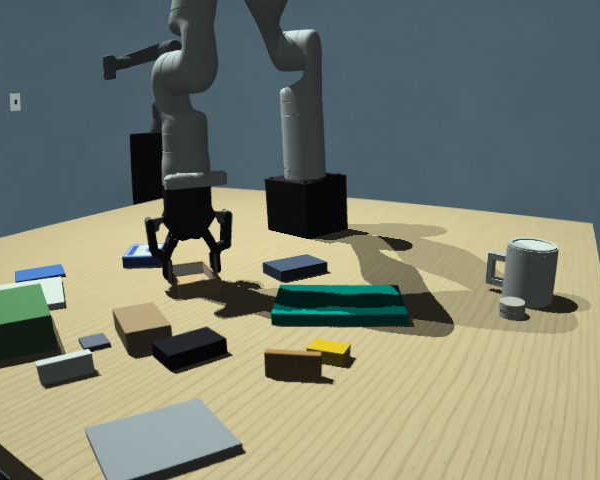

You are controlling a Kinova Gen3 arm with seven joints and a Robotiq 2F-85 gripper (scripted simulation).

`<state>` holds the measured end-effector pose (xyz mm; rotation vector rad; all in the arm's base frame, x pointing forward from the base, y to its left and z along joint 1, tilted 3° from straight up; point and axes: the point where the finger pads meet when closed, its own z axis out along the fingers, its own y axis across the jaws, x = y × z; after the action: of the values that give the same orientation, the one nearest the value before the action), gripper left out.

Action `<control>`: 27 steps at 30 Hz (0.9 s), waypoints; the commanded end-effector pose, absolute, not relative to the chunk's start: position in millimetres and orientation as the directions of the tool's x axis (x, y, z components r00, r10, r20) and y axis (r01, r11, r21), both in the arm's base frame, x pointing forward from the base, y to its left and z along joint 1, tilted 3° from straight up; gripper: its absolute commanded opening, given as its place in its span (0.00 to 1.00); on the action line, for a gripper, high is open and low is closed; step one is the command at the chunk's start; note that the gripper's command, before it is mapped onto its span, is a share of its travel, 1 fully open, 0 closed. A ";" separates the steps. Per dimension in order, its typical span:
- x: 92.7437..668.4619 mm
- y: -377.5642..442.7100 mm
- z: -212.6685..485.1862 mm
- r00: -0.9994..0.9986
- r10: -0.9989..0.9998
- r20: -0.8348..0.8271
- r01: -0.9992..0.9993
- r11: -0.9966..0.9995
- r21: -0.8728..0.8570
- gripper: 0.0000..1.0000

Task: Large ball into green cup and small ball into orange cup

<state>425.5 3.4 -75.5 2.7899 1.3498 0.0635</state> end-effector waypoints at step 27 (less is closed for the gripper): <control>424.0 4.3 -35.6 0.620 0.784 0.020 0.783 -0.620 0.057 0.71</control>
<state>420.4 2.7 -43.4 2.7943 1.3481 0.0493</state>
